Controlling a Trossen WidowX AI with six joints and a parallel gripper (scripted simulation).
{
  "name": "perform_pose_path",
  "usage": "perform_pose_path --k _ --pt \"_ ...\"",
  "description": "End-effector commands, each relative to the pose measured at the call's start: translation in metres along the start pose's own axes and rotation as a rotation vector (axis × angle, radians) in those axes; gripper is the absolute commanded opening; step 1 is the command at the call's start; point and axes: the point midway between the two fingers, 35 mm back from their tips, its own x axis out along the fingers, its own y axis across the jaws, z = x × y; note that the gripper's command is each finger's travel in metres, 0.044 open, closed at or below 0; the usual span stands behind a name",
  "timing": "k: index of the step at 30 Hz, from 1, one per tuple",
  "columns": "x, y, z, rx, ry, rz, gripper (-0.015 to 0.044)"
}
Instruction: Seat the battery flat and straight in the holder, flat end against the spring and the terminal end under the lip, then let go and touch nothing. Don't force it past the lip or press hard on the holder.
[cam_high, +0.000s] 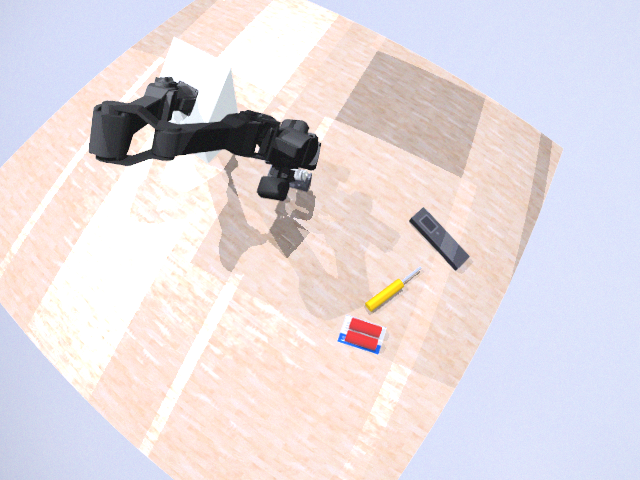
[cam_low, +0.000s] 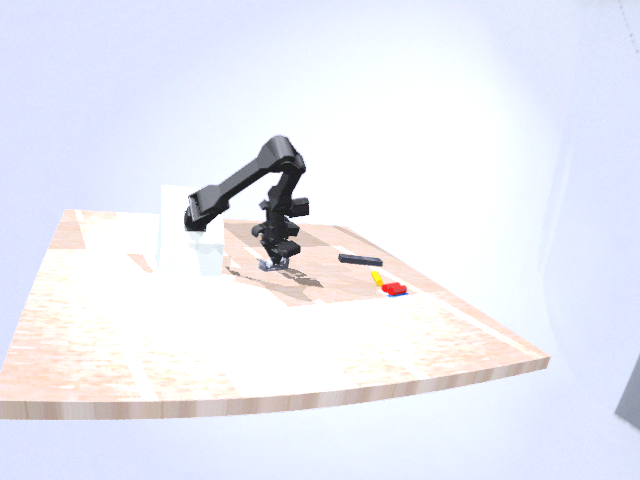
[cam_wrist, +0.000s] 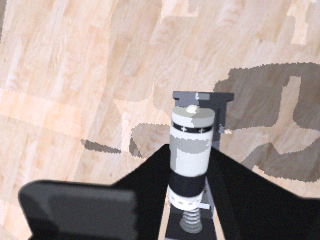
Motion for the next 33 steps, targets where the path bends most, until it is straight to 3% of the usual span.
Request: perform_pose_path --k 1,33 --pt "0.0048 0.0033 -0.0053 -0.004 0.04 0.013 0.0081" --pt "0.0054 0.0019 0.0026 0.013 0.163 0.035 0.0081"
